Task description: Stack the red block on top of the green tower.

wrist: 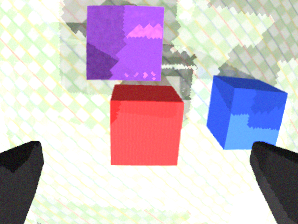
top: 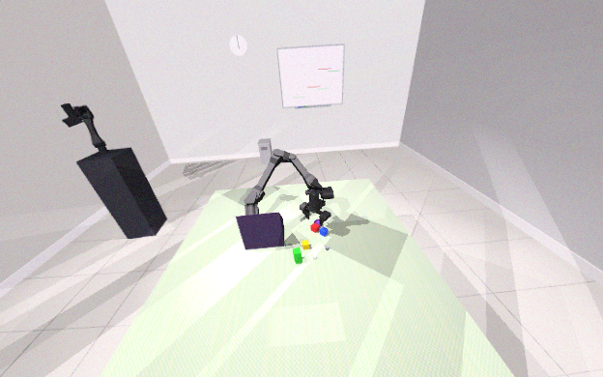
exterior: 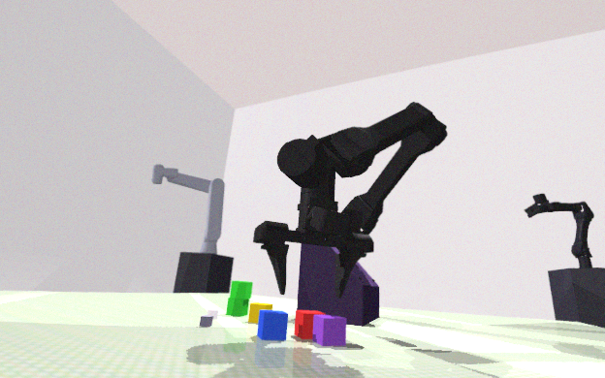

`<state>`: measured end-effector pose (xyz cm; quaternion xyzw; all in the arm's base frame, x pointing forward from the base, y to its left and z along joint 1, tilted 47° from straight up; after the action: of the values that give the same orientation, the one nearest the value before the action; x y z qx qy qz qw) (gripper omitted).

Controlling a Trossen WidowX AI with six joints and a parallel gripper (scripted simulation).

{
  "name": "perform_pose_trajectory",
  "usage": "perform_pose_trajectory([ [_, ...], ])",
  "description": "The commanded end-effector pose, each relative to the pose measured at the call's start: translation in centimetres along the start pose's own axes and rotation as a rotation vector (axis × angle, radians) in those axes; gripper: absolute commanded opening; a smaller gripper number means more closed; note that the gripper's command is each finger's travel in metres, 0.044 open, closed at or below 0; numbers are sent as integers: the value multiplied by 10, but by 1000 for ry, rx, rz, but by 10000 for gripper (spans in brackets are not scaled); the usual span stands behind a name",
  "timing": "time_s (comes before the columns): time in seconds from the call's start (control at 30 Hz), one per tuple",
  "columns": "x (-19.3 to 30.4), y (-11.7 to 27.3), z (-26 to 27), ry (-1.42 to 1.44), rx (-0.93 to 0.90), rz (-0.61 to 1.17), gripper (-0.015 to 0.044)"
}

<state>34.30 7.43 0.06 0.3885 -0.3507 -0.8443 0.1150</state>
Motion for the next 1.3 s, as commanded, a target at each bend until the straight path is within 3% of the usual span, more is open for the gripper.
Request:
perform_pose_trajectory([
  [0.0, 2, -7, 0, -9, -5, -3, 440],
  [1.27, 3, -50, 1, -10, -7, -4, 440],
])
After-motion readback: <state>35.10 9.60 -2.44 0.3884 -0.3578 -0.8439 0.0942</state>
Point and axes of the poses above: the point midway between the two fingers, 35 mm back from their tips, its own y axis back along the fingers, its own z axis across the jaws, x = y × z, the point moved 2 cm from there along y, back along the fingers, and after that the axes turned 6 degrees about y, right-handed, at the moved point
